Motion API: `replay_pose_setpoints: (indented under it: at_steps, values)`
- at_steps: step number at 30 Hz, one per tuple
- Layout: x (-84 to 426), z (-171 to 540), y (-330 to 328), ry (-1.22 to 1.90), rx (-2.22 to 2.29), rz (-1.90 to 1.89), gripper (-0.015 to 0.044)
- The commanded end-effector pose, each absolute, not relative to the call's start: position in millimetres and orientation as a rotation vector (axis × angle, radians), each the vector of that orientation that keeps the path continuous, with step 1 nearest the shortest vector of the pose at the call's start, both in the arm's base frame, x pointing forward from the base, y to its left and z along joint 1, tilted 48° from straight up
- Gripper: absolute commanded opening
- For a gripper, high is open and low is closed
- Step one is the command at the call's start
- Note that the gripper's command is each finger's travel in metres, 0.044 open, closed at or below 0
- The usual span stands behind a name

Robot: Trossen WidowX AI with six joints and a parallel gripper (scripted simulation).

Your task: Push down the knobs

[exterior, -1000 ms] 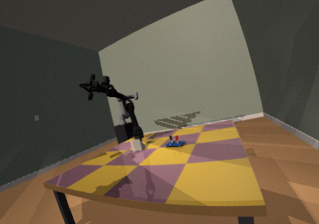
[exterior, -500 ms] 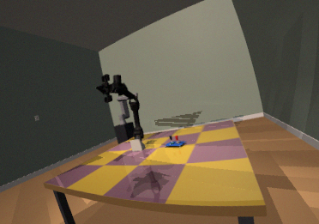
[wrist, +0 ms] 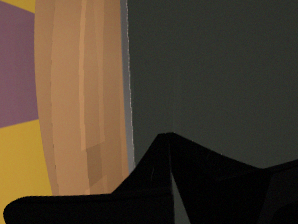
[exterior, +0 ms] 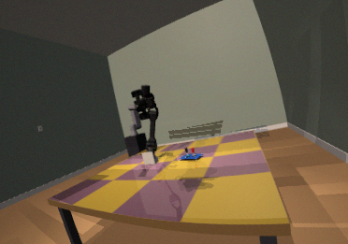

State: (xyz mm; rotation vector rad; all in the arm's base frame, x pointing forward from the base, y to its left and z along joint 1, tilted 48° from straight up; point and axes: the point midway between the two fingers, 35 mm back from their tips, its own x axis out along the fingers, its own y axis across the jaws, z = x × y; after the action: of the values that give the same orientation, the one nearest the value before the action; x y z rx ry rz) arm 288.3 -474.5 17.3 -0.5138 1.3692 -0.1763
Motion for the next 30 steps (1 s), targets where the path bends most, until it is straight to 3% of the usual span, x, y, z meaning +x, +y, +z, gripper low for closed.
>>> replay_pose_setpoints:
  at_steps: [1,15,30]
  values:
    - [315.6,9.8,-422.9,1.333,-0.411,-0.04,0.0]
    - [360.4,10.1,-260.3,1.312,-0.067,0.337,0.0]
    - [353.7,45.7,-97.5,1.429,0.361,0.648,0.0]
